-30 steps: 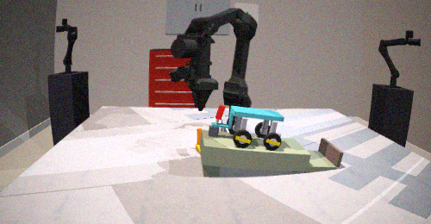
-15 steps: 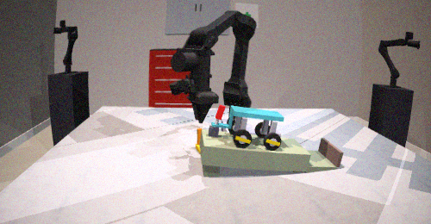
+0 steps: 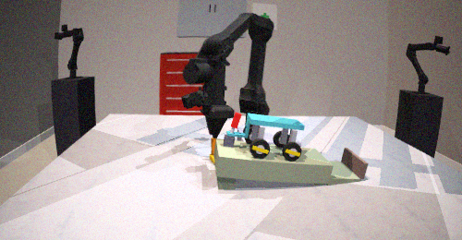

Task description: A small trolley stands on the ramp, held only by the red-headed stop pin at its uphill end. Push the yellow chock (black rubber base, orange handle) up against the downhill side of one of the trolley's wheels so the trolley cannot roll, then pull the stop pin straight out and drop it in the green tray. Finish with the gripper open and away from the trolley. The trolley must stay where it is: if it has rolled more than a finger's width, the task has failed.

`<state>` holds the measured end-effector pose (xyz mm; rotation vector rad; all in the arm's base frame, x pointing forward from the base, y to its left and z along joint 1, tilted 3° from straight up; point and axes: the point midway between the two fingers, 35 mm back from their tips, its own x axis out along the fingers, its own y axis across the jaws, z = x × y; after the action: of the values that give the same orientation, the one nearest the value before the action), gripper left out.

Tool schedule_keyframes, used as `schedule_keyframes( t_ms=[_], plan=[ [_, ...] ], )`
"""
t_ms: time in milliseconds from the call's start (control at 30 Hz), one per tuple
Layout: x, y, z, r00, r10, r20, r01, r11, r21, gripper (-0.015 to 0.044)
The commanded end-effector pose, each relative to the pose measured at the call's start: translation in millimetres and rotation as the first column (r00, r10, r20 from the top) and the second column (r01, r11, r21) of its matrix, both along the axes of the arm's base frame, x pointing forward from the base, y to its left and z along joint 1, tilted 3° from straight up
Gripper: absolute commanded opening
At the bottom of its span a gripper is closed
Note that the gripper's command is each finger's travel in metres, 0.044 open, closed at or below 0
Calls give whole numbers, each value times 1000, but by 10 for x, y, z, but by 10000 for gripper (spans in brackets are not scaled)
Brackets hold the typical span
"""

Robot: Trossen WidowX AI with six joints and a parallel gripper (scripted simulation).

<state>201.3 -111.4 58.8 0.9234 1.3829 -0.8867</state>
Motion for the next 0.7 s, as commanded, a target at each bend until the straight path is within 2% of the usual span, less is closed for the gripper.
schedule_keyframes(
  t_ms=[0, 667],
  plan=[
    [-25, 24, -94, 1000, -1, -9, 1, 1000, 10, 190],
    [-32, 33, -222, 1000, -1, -9, 1, 1000, 10, 190]
  ],
)
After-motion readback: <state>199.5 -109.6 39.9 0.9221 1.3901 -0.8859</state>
